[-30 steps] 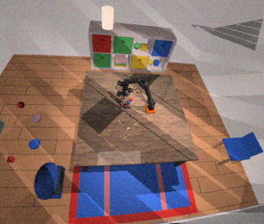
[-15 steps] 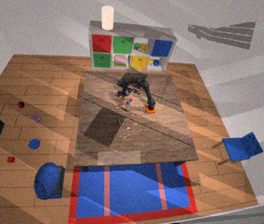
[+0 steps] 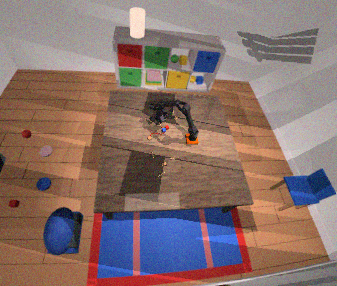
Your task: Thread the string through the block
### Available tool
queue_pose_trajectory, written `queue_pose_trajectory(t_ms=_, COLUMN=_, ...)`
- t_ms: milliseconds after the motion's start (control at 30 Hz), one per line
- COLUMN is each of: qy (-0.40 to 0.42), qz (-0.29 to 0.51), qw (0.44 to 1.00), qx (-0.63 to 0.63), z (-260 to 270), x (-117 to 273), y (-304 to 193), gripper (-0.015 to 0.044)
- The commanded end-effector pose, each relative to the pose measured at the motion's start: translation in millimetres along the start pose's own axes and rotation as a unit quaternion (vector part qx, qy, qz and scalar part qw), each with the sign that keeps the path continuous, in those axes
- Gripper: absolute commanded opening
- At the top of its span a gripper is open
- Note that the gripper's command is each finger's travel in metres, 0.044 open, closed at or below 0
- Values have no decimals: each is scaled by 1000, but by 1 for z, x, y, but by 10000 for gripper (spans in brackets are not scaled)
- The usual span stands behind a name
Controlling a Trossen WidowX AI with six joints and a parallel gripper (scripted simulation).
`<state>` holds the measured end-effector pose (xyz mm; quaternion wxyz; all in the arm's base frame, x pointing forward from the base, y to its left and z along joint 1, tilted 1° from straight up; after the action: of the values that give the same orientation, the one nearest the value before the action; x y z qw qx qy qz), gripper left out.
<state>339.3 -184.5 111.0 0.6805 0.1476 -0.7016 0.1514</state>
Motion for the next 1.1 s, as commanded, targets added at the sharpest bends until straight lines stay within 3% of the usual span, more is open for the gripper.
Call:
queue_pose_trajectory(t_ms=0, qy=-2, qz=3, qw=1000, qx=1, z=-1, x=-1, y=-2, gripper=0)
queue_pose_trajectory(t_ms=633, qy=-2, qz=3, qw=1000, qx=1, z=-1, x=-1, y=-2, gripper=0)
queue_pose_trajectory(t_ms=900, qy=1, qz=0, qw=1000, qx=0, z=0, x=10, y=-1, gripper=210)
queue_pose_trajectory(t_ms=1067, qy=6, qz=1, qw=1000, qx=-2, z=3, x=78, y=2, gripper=210)
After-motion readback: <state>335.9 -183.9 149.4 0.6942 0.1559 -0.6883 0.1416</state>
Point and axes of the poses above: the point midway between the two fingers, 35 mm back from their tips, its own x axis back along the fingers, its own z axis across the jaws, y = z × x, the point moved 8 cm from there along x, back along the fingers, and after that the axes turned 3 degrees about -x, right-handed, at the moved point
